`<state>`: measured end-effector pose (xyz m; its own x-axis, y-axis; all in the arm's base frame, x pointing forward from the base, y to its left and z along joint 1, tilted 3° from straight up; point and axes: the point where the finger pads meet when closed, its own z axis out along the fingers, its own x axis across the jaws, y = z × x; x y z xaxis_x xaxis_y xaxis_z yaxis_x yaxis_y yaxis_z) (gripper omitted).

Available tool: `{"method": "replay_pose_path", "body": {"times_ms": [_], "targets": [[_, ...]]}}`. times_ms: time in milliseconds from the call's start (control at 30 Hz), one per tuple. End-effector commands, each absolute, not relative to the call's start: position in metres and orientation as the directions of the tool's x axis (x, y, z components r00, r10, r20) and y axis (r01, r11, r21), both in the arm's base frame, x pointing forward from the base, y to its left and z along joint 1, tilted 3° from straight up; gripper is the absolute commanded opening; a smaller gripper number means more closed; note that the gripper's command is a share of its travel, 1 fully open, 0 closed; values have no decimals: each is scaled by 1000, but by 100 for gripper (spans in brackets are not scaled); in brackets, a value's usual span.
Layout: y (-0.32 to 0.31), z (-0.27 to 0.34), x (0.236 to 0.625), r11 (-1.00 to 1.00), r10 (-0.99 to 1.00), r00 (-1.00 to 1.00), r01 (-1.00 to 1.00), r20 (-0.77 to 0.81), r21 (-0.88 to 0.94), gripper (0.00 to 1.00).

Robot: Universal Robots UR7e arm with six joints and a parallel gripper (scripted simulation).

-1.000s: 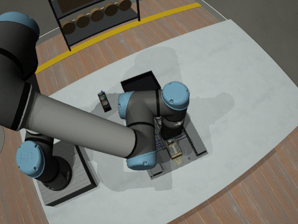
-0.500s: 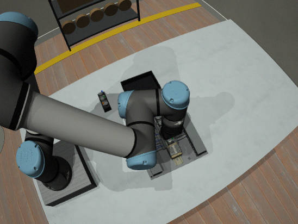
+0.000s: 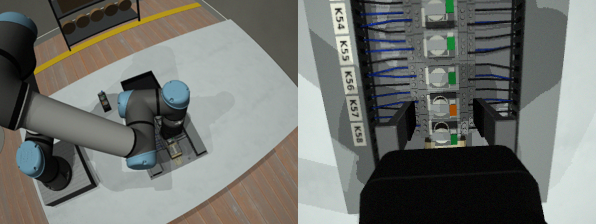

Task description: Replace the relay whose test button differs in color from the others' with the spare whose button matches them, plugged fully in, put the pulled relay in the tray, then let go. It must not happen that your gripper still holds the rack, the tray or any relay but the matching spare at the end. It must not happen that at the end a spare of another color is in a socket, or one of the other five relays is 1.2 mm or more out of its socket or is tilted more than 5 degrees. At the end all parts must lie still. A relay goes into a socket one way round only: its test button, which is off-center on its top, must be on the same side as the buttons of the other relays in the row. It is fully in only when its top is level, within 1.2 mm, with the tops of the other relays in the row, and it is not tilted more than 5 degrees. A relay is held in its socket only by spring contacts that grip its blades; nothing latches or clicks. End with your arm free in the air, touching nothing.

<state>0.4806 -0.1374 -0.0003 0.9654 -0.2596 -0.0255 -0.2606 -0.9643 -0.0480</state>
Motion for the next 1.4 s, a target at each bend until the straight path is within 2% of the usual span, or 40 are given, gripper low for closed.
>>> {"method": "replay_pose_path", "body": {"times_ms": [0,1367], "targets": [[-138,0,481,-964,-260,965,-261,-24,-48,100],[-137,-6,481,-964,-260,965,-261,-24,-48,100]]}}
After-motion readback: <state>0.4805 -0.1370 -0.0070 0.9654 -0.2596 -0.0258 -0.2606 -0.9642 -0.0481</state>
